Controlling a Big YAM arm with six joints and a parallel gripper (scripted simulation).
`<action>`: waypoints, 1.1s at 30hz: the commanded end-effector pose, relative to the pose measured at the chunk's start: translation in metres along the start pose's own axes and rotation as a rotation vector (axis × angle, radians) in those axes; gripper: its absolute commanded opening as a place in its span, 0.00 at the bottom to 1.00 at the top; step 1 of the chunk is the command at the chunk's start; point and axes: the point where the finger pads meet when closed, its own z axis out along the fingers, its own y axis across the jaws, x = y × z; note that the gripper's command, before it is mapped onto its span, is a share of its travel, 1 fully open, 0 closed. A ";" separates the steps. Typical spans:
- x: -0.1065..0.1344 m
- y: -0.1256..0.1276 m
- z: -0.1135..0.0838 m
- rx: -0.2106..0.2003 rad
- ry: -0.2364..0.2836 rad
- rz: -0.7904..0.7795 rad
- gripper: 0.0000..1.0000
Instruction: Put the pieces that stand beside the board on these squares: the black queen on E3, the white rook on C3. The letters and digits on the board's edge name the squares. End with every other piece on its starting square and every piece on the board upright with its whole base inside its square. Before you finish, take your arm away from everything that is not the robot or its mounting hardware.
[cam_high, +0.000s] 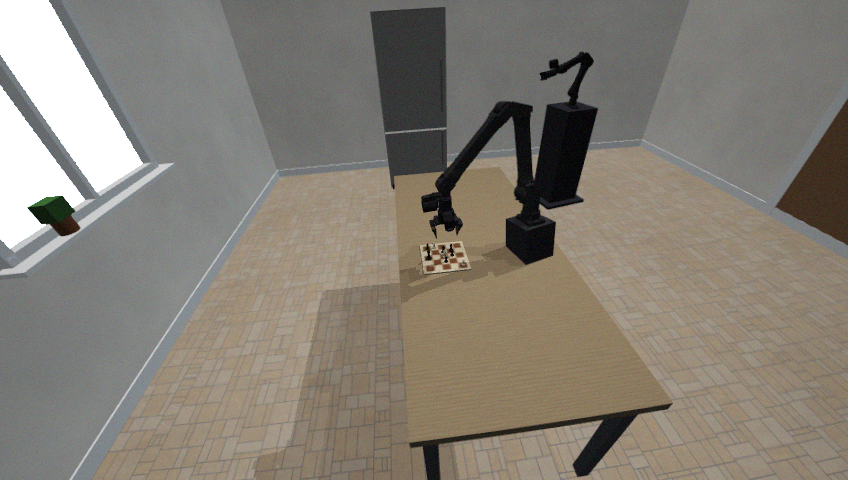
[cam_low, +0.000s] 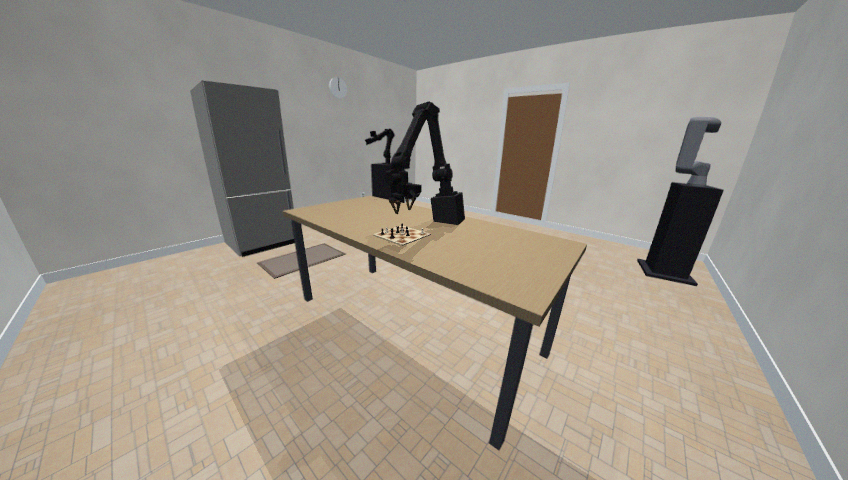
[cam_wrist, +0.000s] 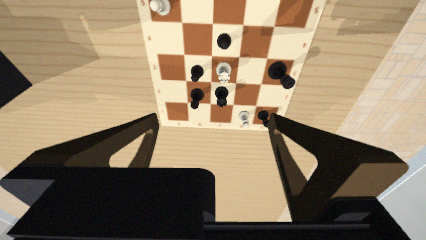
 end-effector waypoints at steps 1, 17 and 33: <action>-0.003 -0.036 -0.047 0.097 -0.009 0.020 1.00; -0.001 -0.032 -0.087 0.072 -0.007 0.023 1.00; -0.001 -0.033 -0.088 0.080 -0.008 0.024 1.00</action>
